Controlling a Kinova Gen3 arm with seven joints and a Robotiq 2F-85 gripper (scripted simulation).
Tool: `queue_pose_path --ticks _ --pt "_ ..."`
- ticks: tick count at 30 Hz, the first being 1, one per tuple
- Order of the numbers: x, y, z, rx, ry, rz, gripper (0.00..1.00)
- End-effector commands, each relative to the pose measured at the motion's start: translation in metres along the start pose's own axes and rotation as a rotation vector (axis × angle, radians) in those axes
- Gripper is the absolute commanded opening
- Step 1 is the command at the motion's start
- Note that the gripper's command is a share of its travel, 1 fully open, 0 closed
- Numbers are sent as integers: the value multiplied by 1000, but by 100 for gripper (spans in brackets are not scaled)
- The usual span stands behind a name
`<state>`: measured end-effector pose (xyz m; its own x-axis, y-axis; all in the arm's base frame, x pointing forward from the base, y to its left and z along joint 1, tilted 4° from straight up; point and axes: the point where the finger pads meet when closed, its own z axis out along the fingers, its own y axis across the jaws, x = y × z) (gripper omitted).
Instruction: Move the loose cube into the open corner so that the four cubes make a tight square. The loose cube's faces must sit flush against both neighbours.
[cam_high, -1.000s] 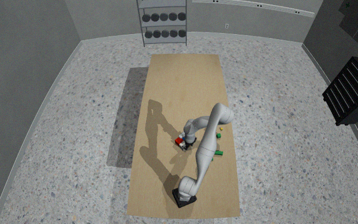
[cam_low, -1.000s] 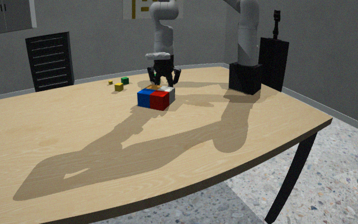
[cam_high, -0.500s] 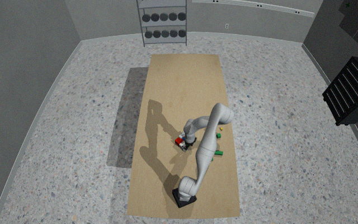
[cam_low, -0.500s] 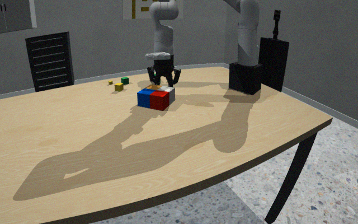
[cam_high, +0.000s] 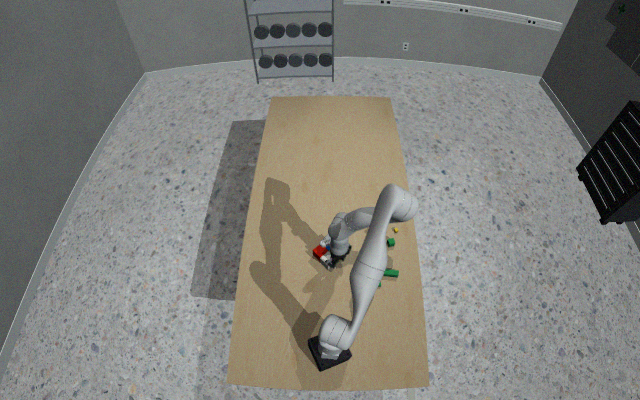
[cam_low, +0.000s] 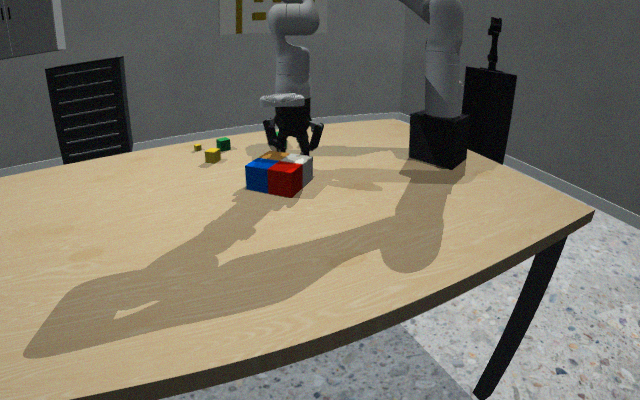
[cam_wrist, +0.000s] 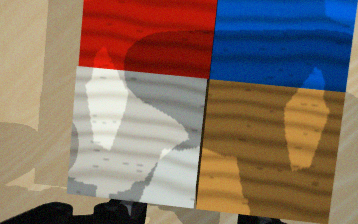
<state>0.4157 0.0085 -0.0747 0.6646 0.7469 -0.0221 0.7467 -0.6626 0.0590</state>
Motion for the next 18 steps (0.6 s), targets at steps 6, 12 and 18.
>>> queue_pose_path --ticks 6,12,18 --pt "1 0 -1 -1 3 -1 56" --pt "1 0 -1 -1 3 -1 56" --pt "-1 0 -1 -1 3 -1 56"
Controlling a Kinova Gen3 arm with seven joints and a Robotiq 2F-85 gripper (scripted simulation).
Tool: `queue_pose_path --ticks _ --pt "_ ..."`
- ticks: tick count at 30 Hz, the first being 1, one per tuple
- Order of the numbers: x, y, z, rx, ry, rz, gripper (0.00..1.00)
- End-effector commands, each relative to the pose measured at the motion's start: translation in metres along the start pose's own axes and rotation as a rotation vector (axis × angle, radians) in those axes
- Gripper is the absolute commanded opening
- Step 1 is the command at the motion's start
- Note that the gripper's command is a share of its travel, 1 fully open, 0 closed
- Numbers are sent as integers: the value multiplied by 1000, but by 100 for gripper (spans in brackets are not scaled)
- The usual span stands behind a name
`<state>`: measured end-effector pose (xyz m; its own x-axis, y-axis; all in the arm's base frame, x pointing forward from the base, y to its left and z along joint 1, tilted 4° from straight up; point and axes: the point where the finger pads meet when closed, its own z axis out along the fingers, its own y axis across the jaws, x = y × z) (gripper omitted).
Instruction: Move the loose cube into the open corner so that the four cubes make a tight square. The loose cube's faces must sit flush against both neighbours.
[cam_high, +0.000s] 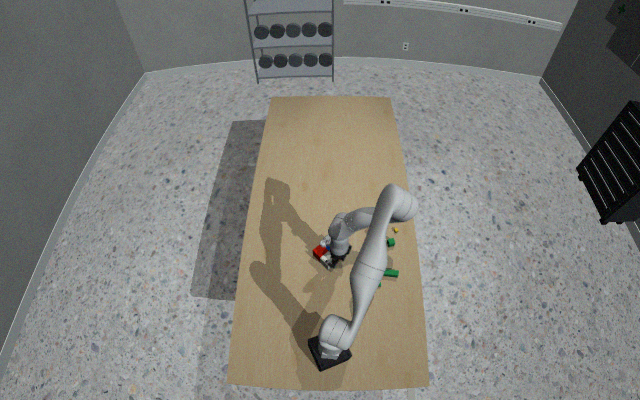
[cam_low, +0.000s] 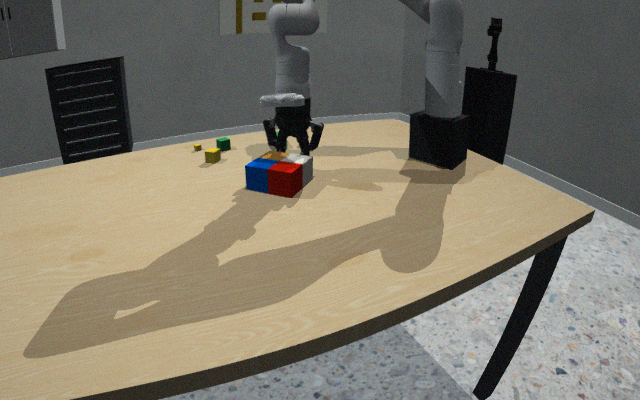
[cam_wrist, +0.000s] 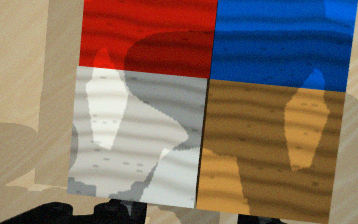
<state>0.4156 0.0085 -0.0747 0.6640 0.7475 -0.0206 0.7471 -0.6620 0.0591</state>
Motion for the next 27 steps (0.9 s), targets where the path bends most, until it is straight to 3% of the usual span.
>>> queue_pose_path --ticks 1,27 --pt "-1 0 -1 -1 1 0 56" --pt "-9 0 -6 -1 1 0 56"
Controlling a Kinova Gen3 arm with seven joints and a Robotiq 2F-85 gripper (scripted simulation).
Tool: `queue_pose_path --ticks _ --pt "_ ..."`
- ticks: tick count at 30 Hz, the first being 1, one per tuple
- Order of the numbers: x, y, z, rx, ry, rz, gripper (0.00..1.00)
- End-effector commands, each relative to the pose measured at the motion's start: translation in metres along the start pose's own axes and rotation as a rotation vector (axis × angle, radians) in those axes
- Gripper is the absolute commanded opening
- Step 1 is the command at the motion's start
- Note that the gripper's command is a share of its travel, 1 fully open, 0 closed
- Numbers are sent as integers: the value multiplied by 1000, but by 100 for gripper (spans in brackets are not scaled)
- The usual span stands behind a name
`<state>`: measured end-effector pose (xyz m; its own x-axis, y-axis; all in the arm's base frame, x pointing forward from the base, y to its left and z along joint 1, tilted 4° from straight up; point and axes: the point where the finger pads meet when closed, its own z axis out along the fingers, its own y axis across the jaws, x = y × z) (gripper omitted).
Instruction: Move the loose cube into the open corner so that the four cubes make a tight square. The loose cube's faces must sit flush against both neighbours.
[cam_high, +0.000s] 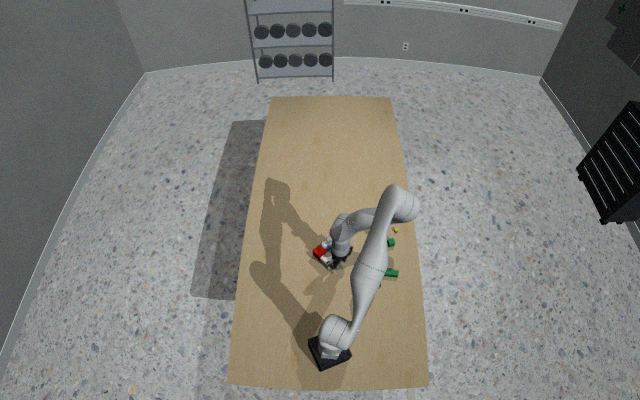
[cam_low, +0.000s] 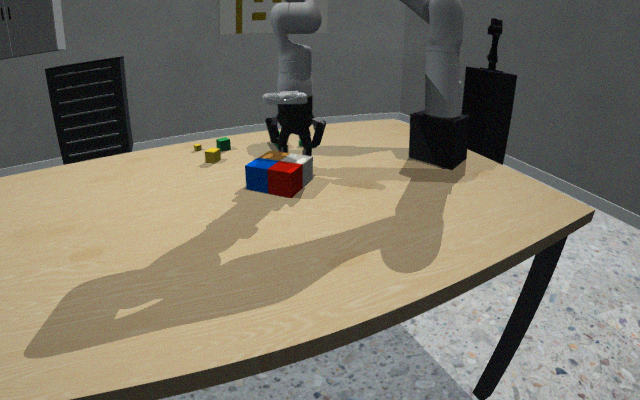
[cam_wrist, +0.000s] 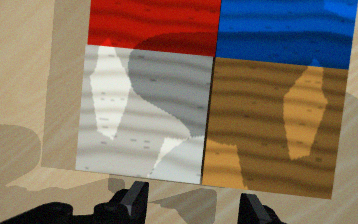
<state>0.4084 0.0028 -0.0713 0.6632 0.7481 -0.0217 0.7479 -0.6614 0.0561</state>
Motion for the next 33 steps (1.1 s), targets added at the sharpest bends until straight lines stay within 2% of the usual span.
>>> queue_pose_path --ticks 1,18,33 --pt "1 2 -3 -4 2 1 56" --pt "0 2 -35 -4 2 1 56" --pt "0 1 -76 -4 2 1 56"
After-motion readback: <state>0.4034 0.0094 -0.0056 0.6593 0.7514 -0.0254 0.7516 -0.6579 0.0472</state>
